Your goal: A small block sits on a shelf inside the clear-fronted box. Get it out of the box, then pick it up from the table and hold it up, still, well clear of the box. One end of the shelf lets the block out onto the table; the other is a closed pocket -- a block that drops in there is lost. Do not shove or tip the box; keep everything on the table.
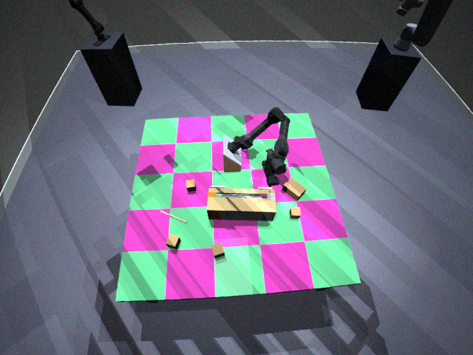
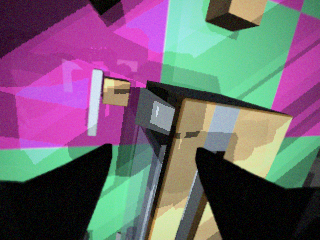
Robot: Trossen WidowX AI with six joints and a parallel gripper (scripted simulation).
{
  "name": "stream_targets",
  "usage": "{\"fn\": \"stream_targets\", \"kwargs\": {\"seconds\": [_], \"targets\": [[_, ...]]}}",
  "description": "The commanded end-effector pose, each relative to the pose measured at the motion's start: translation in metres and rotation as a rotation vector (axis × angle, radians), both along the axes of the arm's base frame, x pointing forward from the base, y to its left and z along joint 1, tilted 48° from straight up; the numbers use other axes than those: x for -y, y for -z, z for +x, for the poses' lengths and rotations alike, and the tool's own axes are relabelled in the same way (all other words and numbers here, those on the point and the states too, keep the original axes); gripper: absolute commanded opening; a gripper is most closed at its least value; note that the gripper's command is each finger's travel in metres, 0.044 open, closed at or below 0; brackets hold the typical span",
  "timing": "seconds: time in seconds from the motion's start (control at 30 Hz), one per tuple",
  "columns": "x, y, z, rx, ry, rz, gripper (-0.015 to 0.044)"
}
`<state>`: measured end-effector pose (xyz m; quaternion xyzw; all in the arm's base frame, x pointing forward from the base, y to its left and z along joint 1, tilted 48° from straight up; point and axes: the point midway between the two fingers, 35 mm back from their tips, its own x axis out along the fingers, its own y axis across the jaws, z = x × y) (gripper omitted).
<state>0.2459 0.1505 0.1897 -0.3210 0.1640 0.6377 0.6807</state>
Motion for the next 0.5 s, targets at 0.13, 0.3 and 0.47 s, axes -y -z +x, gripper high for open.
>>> {"fn": "stream_targets", "kwargs": {"seconds": [0.13,0.3,0.47], "targets": [[-0.0041,-0.0150,-0.0104,1.026,-0.693,-0.283,0.0285],[-0.0046,-0.0173,-0.0114,1.168,-0.802,-0.331,0.0285],[-0.0046,-0.0173,-0.0114,1.168,-0.802,-0.331,0.0285]]}}
